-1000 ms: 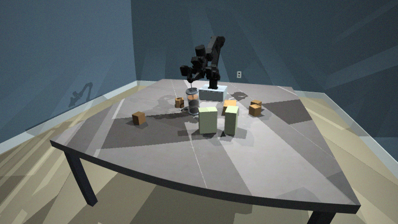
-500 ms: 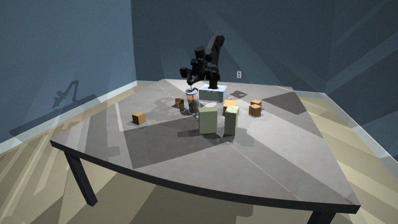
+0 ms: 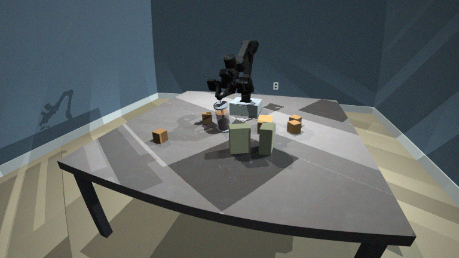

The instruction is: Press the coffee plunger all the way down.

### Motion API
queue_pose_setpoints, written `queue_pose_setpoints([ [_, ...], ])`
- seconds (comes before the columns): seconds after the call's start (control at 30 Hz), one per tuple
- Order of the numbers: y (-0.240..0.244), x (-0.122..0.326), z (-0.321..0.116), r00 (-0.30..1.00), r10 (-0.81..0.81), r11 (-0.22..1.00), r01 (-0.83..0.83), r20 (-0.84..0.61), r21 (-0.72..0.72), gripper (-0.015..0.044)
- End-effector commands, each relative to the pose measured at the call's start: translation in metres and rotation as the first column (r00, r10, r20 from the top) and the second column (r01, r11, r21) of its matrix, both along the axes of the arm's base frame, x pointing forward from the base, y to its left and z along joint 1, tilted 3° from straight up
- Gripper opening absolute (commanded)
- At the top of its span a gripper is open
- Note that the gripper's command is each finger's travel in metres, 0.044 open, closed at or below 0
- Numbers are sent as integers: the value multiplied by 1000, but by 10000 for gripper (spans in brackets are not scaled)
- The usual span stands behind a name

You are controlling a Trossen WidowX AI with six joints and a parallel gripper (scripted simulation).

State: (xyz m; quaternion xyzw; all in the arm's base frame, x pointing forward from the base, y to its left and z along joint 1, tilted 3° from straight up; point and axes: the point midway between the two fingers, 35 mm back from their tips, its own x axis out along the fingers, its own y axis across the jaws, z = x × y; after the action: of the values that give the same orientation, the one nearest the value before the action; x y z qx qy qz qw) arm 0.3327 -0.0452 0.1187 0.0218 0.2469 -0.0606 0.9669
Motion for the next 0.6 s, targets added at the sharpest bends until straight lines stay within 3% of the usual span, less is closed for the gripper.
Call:
queue_pose_setpoints([
  [0.0,1,-3,-15,999,-3,1000,3,-50,12,118],
  [0.57,0,1,-14,999,-3,1000,3,-49,12,118],
])
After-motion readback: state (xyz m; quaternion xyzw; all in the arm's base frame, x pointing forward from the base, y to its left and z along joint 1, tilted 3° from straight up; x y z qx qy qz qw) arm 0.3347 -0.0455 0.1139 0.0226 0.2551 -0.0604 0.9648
